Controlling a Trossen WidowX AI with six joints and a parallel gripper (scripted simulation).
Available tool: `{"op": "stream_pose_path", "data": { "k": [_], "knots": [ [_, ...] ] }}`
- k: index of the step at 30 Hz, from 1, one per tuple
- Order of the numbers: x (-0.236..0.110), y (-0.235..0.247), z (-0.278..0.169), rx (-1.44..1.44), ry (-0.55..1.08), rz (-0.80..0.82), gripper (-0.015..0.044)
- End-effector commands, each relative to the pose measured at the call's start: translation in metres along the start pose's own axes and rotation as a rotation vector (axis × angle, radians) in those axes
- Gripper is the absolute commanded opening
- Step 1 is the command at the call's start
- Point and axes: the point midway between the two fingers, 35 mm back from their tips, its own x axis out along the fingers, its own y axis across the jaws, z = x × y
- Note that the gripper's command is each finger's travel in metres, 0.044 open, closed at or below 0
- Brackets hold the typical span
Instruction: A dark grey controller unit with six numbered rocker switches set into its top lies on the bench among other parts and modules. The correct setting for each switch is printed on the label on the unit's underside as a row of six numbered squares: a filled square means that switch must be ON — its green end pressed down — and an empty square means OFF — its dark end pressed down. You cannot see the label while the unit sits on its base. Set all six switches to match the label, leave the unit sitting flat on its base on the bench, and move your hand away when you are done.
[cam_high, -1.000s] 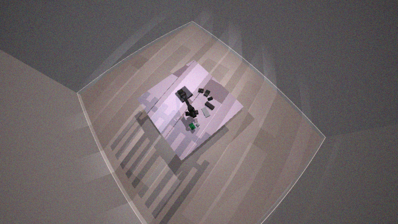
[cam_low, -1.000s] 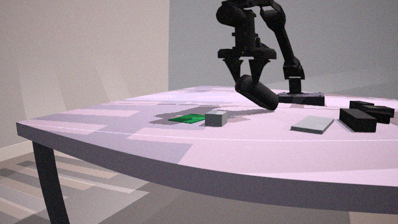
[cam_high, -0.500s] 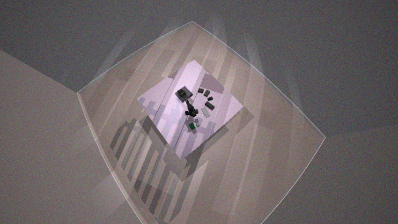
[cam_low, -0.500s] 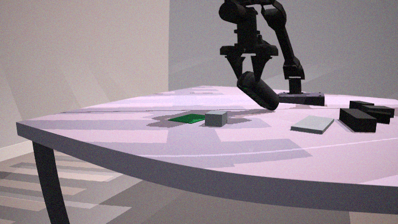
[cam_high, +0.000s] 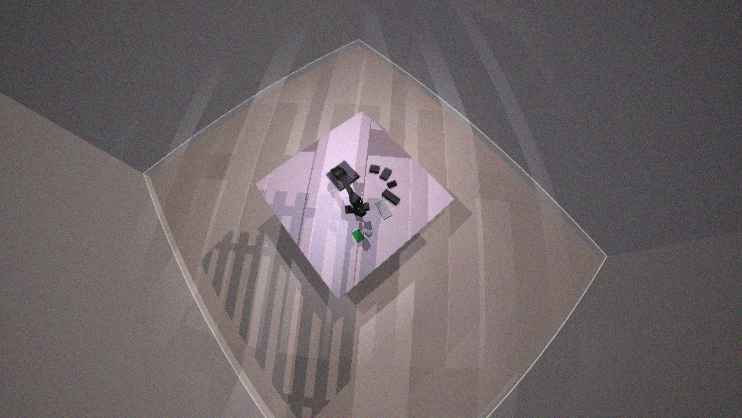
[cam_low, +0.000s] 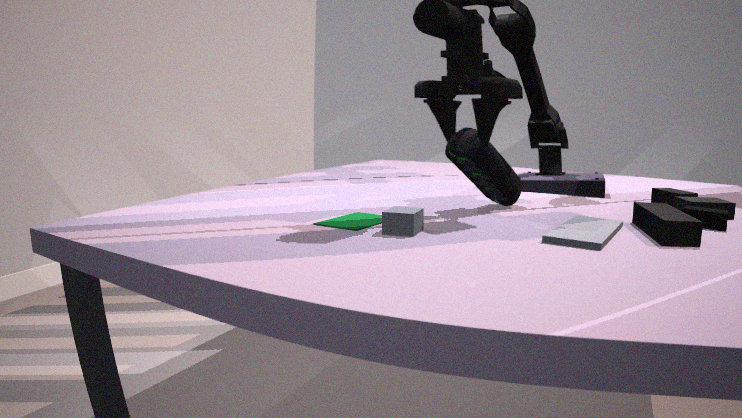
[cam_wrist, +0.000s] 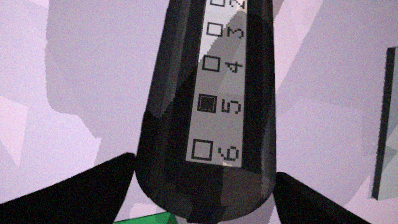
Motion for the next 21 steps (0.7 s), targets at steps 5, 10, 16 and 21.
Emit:
{"op": "stream_pose_path", "data": {
  "k": [5,10,16,21],
  "knots": [
    [-0.006,0.0,0.008,0.001,-0.003,0.001,0.0335],
    [-0.009,0.0,0.012,0.001,-0.003,0.001,0.0335],
    [-0.011,0.0,0.016,0.001,-0.003,0.001,0.0335],
    [-0.013,0.0,0.019,0.001,-0.004,0.001,0.0335]
  ]
}}
